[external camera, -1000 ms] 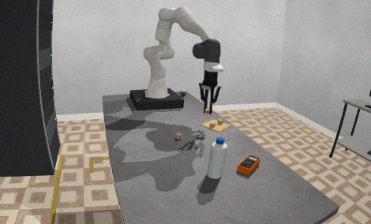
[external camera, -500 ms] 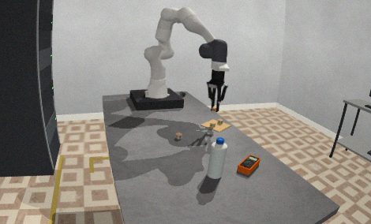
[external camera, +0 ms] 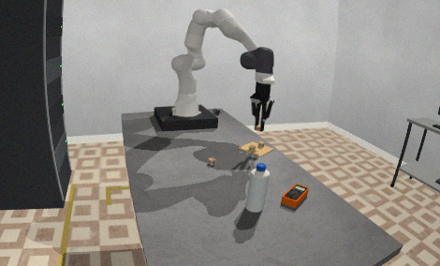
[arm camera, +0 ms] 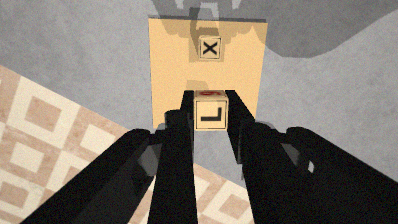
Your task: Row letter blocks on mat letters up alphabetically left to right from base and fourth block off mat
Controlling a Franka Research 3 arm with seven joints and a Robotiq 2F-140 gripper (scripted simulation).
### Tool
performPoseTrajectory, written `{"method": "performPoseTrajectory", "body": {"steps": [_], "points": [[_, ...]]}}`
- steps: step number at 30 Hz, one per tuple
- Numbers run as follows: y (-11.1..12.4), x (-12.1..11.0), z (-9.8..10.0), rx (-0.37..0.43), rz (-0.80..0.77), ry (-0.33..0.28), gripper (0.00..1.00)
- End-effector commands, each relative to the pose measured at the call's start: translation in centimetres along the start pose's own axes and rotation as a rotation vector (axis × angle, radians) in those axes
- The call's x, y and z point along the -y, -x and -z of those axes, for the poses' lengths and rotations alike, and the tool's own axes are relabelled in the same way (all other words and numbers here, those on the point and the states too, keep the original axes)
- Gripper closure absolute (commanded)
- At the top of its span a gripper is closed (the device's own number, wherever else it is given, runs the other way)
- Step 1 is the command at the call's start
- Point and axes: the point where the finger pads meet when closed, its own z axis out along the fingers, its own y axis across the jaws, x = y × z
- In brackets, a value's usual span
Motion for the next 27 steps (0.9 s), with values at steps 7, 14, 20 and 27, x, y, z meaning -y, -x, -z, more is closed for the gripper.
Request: {"method": "performPoseTrajectory", "body": {"steps": [7,14,20,27], "points": [[-0.2,-0.1,0.0,-0.008,-0.068,0.003,0.78],[-0.2,-0.1,-0.7,-0.008,-0.068,0.003,0.78],[-0.2,-0.1,-3.0,-0.008,-0.068,0.003,0.78],[-0.2,-0.1,-6.4,-0.008,-0.068,0.003,0.78]]}}
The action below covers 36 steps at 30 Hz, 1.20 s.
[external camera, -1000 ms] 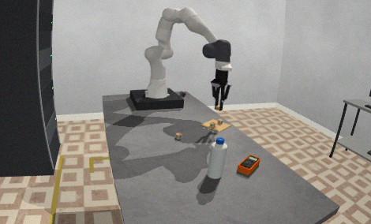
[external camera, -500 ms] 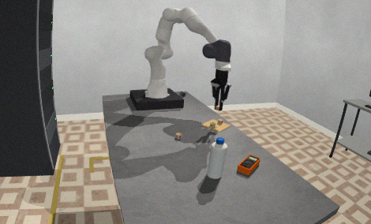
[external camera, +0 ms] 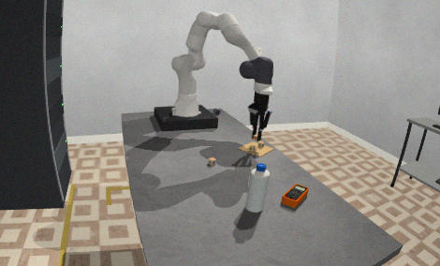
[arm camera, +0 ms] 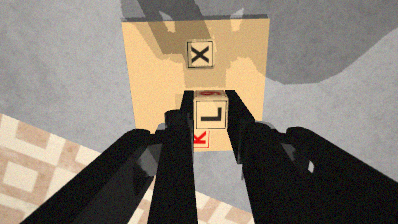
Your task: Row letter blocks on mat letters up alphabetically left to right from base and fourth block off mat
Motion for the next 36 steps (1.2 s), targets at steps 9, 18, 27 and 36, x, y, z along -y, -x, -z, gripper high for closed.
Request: {"method": "performPoseTrajectory", "body": {"steps": [9,18,27,36], "points": [[0.1,0.8,-3.6,0.002,-0.007,-0.021,0.78],[0.1,0.8,-4.3,0.002,-0.007,-0.021,0.78],[0.1,0.8,-4.3,0.002,-0.007,-0.021,0.78],[0.1,0.8,-4.3,0.002,-0.007,-0.021,0.78]]}}
